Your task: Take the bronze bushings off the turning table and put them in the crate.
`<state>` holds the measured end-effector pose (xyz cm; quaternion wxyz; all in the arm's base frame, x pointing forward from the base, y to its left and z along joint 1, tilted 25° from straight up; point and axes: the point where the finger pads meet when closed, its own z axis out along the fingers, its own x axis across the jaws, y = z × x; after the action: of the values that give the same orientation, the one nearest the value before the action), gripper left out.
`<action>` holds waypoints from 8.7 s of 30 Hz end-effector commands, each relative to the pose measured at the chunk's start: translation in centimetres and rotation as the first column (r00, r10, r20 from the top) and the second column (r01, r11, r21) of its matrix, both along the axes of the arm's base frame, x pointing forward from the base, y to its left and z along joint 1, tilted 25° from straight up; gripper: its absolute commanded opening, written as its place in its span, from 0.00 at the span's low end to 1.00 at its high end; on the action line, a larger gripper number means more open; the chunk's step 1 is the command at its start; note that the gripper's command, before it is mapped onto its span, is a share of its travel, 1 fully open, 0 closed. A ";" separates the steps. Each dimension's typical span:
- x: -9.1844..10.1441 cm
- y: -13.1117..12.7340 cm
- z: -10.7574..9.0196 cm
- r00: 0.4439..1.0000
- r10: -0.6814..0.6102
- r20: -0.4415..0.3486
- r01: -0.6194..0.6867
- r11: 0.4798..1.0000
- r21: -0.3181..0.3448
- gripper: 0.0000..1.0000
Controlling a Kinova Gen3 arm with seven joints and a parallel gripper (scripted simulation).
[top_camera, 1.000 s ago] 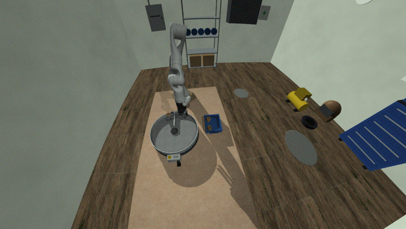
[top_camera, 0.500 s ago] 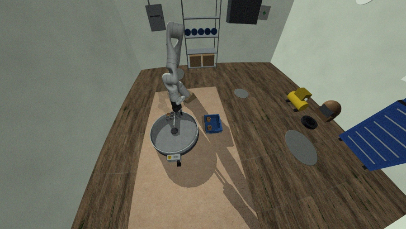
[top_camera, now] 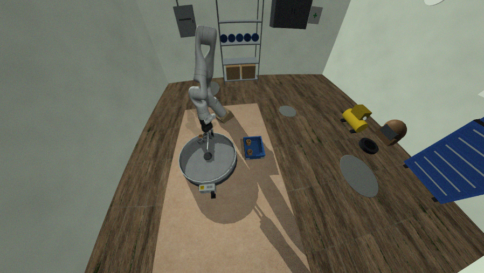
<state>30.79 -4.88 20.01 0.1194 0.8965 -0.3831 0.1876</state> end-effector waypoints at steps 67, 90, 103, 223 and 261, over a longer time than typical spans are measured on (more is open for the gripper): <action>-6.3 -11.6 -0.3 0.953 -0.290 0.093 0.280 0.954 0.106 0.45; -5.7 -12.3 -2.2 0.953 -0.287 0.093 0.278 0.955 0.106 0.45; -5.8 -12.3 -2.2 0.953 -0.289 0.092 0.279 0.954 0.107 0.45; -5.0 -13.1 -4.6 0.955 -0.283 0.092 0.274 0.956 0.106 0.00; -4.9 -13.4 -4.4 0.953 -0.287 0.099 0.277 0.955 0.101 0.00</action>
<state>25.91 -18.31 15.60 0.0843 0.8248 -0.5214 0.2019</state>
